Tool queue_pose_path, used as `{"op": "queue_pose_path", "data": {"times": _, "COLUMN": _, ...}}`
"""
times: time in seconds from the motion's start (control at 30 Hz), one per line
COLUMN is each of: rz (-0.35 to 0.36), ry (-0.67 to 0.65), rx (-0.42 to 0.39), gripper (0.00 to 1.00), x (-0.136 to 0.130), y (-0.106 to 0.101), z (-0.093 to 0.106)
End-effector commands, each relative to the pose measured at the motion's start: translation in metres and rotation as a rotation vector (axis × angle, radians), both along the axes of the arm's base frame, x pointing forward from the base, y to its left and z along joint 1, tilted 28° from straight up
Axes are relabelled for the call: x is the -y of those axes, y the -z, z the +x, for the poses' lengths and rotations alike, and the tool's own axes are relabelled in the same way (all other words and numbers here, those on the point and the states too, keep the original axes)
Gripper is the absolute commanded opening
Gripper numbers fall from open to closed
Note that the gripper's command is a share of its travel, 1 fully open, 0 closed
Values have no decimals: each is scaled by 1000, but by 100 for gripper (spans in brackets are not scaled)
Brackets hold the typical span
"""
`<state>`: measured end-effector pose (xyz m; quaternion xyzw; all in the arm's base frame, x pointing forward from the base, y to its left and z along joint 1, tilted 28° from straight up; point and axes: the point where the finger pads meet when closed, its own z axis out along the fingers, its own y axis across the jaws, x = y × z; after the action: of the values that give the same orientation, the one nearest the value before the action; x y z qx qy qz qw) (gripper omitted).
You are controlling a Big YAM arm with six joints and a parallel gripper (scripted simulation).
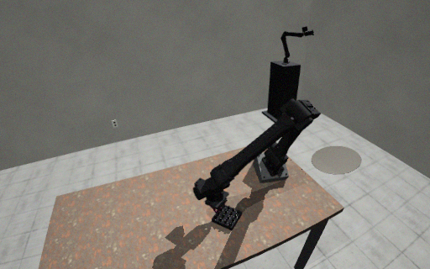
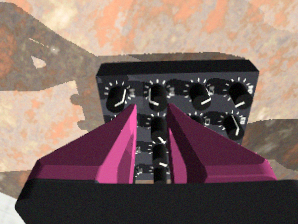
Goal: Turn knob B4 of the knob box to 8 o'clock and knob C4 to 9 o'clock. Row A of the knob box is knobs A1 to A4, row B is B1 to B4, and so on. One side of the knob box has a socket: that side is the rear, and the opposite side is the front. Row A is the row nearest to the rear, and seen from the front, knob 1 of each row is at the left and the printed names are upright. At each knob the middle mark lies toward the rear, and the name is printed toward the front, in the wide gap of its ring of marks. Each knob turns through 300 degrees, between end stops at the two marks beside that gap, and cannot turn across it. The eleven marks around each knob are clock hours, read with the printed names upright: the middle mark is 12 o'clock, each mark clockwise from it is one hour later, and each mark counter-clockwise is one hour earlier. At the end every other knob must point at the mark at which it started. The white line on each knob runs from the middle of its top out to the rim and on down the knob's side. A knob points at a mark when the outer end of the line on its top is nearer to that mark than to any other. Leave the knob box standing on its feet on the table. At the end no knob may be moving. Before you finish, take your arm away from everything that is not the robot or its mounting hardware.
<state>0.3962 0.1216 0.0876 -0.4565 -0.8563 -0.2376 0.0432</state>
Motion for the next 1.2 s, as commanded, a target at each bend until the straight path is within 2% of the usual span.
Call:
{"op": "queue_pose_path", "data": {"times": 0.0, "rz": -4, "ry": 1, "rx": -10, "gripper": 19, "x": -2, "y": 7, "z": -1}}
{"op": "queue_pose_path", "data": {"times": 0.8, "rz": -3, "ry": -1, "rx": -9, "gripper": 19, "x": -4, "y": 6, "z": -2}}
{"op": "queue_pose_path", "data": {"times": 0.93, "rz": 1, "ry": 3, "rx": 21, "gripper": 19, "x": -4, "y": -6, "z": -4}}
{"op": "queue_pose_path", "data": {"times": 1.17, "rz": -2, "ry": -1, "rx": 7, "gripper": 19, "x": -5, "y": 0, "z": -6}}
